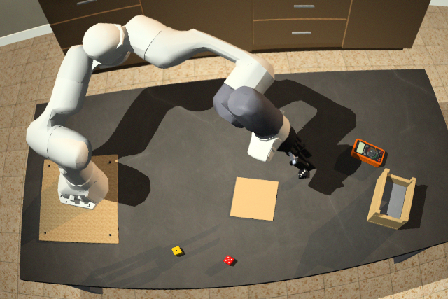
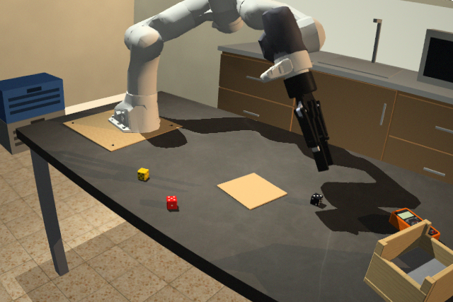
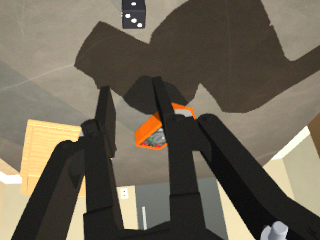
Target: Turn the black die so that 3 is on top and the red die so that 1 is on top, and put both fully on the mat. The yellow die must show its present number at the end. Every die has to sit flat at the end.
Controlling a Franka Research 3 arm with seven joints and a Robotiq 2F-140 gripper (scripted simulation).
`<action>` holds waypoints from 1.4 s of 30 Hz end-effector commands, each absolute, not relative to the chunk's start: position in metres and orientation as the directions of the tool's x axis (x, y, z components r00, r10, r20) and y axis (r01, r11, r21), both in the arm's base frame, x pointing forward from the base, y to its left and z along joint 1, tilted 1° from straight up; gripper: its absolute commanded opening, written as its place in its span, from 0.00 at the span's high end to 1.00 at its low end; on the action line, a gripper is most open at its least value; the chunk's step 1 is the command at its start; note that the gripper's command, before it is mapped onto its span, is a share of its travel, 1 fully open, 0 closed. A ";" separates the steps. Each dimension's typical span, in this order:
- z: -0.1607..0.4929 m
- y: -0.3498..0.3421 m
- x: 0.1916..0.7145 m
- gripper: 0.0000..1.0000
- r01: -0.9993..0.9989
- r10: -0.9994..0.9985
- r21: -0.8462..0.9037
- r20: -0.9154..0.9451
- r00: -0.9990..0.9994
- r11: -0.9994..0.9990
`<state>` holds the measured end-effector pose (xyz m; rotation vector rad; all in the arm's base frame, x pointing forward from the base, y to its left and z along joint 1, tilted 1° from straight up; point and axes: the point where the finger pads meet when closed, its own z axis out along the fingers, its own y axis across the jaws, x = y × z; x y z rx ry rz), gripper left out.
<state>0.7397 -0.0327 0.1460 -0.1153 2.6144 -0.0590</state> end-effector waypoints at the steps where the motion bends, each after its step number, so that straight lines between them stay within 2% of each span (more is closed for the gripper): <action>1: 0.141 -0.027 0.736 0.68 0.036 0.036 0.007 -0.397 -0.917 0.999; 27: 0.155 -0.029 0.759 0.68 0.038 0.038 0.005 -0.050 -0.998 0.999; 39: 0.156 -0.029 0.760 0.68 0.037 0.037 0.005 -0.009 -0.999 0.999; 40: 0.156 -0.029 0.760 0.00 0.037 0.037 0.005 -0.009 -0.999 0.999; 42: 0.156 -0.029 0.760 0.00 0.037 0.037 0.005 -0.009 -0.999 0.999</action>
